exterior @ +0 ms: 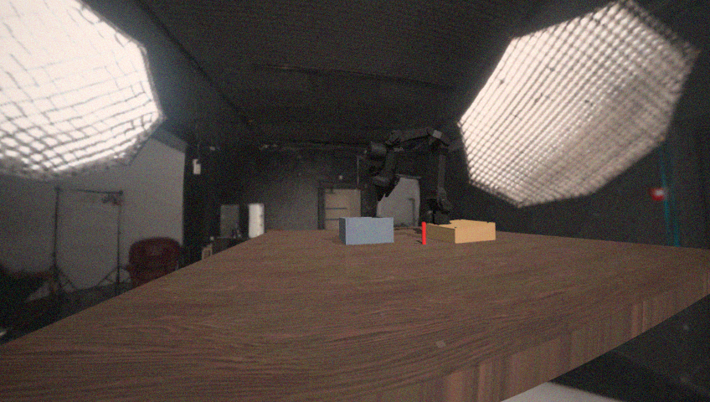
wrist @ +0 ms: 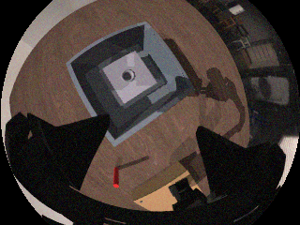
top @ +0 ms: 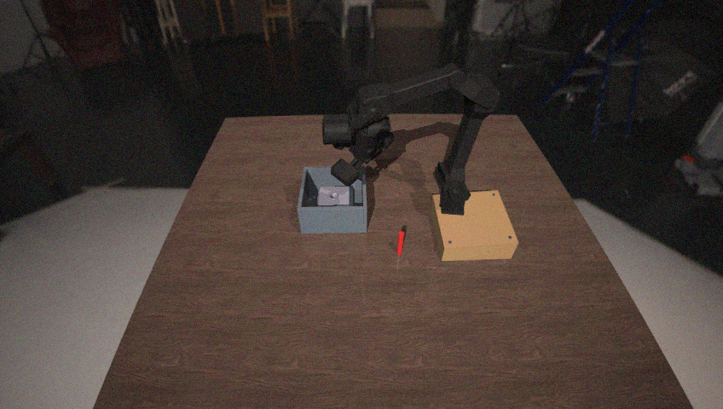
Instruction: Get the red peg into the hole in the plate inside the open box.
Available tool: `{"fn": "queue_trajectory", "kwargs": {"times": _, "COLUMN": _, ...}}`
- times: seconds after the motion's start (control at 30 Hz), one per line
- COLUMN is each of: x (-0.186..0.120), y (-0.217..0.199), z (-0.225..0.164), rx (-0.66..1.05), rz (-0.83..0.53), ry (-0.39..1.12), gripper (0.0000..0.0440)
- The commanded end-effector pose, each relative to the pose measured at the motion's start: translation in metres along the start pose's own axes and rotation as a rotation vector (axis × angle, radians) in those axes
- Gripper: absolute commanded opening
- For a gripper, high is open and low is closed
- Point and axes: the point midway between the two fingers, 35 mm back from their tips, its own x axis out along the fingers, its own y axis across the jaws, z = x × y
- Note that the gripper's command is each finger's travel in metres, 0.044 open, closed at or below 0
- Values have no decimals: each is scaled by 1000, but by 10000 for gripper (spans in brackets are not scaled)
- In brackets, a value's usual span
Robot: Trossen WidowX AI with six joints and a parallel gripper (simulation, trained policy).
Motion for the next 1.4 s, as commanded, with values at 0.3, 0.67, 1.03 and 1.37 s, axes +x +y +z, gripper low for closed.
{"fn": "queue_trajectory", "kwargs": {"times": 0.3, "x": -13, "y": 25, "z": -91, "rx": 126, "rz": 21, "ry": 221, "gripper": 440}}
{"fn": "queue_trajectory", "kwargs": {"times": 0.67, "x": -3, "y": 45, "z": -149, "rx": 165, "rz": 4, "ry": 324, "gripper": 440}}
{"fn": "queue_trajectory", "kwargs": {"times": 1.03, "x": 32, "y": 66, "z": -180, "rx": 166, "rz": 38, "ry": 330, "gripper": 440}}
{"fn": "queue_trajectory", "kwargs": {"times": 1.37, "x": 67, "y": 79, "z": -195, "rx": 149, "rz": 76, "ry": 330, "gripper": 418}}
